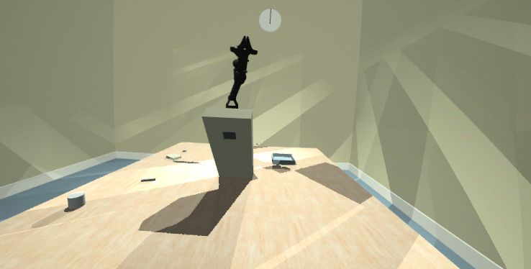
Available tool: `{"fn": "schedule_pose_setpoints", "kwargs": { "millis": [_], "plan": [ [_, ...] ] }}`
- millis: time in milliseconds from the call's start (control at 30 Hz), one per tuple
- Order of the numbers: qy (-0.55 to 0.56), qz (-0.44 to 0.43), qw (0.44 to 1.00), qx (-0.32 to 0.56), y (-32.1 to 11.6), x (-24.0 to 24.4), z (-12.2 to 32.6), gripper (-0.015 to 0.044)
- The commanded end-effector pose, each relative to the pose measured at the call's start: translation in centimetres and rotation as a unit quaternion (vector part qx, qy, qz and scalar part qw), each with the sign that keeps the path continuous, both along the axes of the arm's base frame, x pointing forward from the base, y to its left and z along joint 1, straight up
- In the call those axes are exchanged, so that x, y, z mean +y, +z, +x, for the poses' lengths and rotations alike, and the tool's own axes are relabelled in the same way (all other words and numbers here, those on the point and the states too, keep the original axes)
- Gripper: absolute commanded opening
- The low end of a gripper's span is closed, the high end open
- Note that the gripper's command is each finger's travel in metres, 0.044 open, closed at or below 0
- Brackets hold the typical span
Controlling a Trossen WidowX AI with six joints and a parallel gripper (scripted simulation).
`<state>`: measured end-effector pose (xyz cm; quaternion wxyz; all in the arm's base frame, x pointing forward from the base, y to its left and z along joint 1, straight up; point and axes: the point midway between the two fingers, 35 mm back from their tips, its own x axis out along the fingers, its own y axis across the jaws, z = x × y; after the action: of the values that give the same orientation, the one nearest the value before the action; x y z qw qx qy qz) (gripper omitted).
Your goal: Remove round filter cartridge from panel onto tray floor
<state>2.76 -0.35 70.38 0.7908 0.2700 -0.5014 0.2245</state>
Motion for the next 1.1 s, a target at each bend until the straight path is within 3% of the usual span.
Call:
{"fn": "schedule_pose_setpoints", "kwargs": {
  "millis": [0, 267, 533, 733, 933, 1067],
  "plan": [
    [-0.088, -0.083, 0.988, 0.095, -3.2, 2.7, 6.5, 0.0096],
    [-0.217, -0.229, 0.912, 0.262, -11.7, 4.0, 16.4, 0.0096],
    [-0.291, -0.370, 0.774, 0.424, -23.2, 1.9, 23.4, 0.0096],
    [-0.295, -0.463, 0.644, 0.533, -32.7, -1.0, 25.5, 0.0096],
    [-0.254, -0.536, 0.513, 0.621, -41.7, -3.8, 24.6, 0.0096],
    [-0.247, -0.542, 0.499, 0.629, -42.6, -4.1, 24.4, 0.0096]
  ]
}}
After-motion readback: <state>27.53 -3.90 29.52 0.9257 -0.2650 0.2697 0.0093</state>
